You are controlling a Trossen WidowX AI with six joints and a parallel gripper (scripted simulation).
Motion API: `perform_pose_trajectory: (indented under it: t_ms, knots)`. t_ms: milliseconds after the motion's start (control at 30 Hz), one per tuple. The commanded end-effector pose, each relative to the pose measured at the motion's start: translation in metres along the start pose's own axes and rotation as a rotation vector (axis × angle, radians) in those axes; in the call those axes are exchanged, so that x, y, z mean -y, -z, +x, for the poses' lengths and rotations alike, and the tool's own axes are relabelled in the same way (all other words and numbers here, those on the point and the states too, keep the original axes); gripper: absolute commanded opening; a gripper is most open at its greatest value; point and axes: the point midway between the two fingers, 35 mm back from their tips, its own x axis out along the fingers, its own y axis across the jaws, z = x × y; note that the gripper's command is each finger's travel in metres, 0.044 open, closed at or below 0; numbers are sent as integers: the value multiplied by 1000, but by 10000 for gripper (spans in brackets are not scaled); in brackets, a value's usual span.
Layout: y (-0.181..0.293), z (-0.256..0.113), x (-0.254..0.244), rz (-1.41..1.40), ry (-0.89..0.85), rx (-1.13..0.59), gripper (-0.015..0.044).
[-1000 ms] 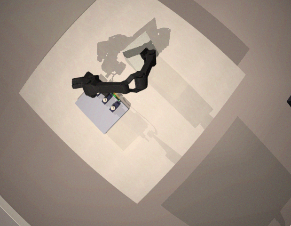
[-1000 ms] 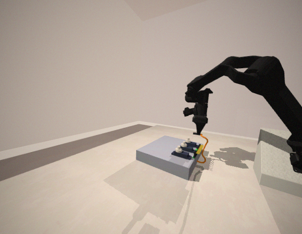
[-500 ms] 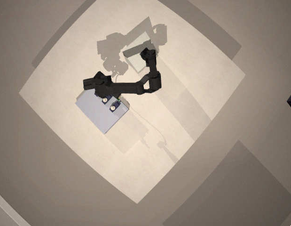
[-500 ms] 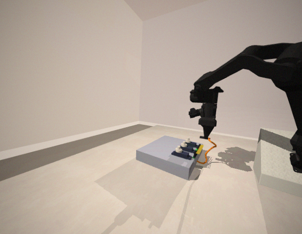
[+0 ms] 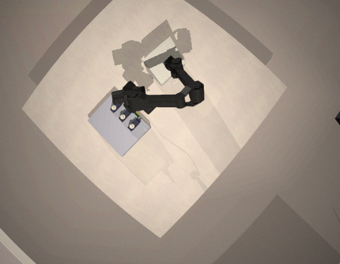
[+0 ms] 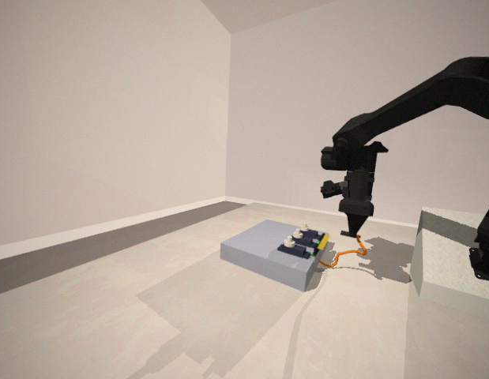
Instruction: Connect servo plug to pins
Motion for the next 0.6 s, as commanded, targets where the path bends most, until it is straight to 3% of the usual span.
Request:
perform_pose_trajectory:
  t_ms: [0,333,567]
  knots:
    - [7,3,-5,12,-3,3,0]
    - [7,42,-5,12,-4,3,0]
    - [-2,42,-5,12,-4,4,0]
